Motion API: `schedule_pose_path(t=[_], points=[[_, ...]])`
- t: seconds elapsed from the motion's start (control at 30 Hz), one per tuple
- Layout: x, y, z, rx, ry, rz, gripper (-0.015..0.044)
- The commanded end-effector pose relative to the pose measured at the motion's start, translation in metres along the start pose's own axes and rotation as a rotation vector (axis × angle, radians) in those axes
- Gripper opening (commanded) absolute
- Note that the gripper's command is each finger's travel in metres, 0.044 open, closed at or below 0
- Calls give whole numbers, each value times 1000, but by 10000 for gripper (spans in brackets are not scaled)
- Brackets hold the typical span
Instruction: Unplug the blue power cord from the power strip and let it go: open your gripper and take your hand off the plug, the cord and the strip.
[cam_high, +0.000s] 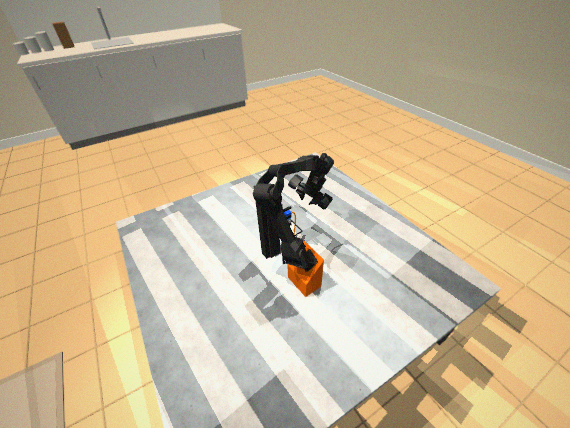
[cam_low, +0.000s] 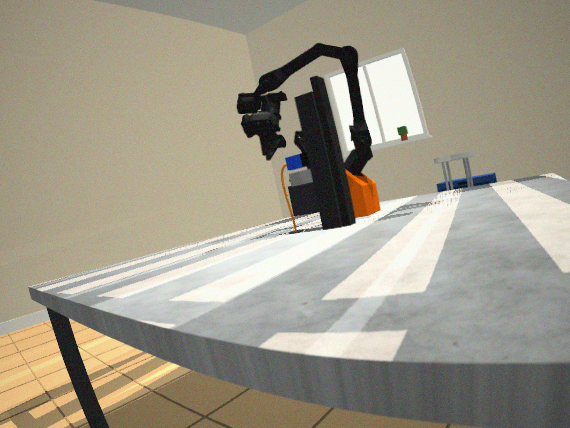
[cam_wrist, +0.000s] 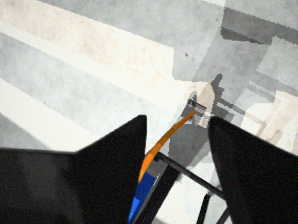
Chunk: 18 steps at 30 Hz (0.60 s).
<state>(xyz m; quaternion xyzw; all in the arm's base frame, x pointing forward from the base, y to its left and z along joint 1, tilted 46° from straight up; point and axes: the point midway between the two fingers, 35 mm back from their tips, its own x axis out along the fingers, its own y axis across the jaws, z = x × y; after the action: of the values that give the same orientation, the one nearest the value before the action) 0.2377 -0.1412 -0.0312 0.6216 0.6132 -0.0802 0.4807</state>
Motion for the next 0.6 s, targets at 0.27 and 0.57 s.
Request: schedule_pose_path(t=[0.27, 0.57], points=[[23, 36, -40, 366, 119, -365, 160], [23, 39, -43, 366, 119, -365, 160]])
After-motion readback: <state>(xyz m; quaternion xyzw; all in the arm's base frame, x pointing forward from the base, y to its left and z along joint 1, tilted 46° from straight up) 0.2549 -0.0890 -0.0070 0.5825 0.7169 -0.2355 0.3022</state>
